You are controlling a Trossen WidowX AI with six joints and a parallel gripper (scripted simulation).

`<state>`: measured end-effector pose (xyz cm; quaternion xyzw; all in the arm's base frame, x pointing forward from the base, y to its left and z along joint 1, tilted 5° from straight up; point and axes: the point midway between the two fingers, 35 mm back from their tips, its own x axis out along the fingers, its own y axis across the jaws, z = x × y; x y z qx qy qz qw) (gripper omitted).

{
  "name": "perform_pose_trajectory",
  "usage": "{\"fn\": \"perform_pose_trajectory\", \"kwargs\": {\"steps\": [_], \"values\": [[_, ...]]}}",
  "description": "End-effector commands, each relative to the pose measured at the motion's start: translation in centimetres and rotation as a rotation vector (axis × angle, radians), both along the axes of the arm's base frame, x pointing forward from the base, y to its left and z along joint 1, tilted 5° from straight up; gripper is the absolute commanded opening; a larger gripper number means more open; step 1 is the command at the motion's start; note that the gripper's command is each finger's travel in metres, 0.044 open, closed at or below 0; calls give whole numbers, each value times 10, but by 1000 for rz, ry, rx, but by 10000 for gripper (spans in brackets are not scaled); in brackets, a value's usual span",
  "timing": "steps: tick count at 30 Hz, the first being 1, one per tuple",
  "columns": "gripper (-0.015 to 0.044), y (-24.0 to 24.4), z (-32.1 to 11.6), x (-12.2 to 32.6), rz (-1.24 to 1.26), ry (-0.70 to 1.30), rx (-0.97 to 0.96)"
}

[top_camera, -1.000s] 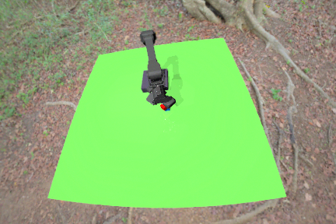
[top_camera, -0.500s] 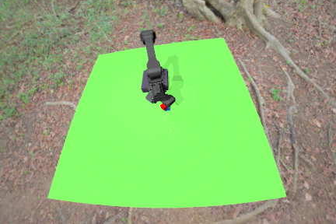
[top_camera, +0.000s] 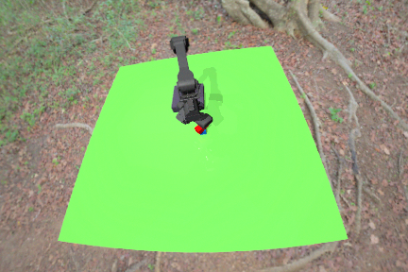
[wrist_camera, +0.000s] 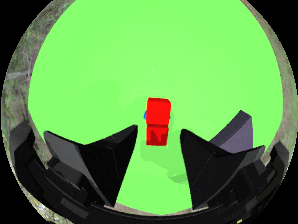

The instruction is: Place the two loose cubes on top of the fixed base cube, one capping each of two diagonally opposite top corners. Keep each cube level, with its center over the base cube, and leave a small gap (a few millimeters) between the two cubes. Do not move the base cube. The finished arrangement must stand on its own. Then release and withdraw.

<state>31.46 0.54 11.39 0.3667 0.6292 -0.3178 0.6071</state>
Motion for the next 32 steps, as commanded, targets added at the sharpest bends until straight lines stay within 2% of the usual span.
{"fn": "perform_pose_trajectory", "kwargs": {"steps": [1, 8, 9, 15, 25, 32], "values": [[205, 0, 3, 0, 3, -7, 0], [389, -1, 9, 0, 0, -1, 0], [400, -1, 10, 0, 0, -1, 0], [400, 4, 8, 0, -2, 2, 2], [400, 122, 19, -30, 0, 0, 15], [400, 138, 21, -39, -2, 7, 12]]}}
